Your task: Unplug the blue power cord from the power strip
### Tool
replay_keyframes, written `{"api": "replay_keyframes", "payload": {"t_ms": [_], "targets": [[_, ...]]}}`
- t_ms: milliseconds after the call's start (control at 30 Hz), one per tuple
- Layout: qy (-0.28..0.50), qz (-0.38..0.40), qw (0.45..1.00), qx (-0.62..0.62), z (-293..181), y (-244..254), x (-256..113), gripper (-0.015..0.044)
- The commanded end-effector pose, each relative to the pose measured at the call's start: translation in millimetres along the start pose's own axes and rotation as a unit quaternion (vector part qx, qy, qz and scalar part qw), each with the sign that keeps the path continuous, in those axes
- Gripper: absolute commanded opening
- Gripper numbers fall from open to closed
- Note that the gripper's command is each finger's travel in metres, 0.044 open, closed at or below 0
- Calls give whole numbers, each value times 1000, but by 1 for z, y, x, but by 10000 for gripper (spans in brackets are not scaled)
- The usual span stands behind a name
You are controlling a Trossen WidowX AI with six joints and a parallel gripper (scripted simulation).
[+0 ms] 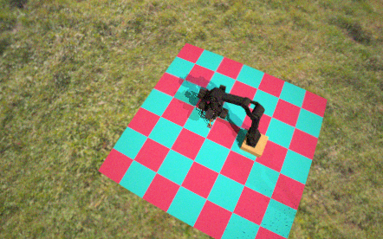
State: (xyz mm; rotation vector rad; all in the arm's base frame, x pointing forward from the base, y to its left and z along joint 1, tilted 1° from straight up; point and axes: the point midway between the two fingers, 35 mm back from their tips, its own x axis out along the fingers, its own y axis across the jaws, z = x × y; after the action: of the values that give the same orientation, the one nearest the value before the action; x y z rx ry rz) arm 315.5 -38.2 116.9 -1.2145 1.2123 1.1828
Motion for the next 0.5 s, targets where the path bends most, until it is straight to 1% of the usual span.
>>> {"api": "replay_keyframes", "payload": {"t_ms": [0,233,467], "targets": [[2,-1,1000,-1,-7,-1,-1,160],[3,-1,1000,-1,-17,-1,-1,160],[3,-1,1000,-1,-17,-1,4,160]]}}
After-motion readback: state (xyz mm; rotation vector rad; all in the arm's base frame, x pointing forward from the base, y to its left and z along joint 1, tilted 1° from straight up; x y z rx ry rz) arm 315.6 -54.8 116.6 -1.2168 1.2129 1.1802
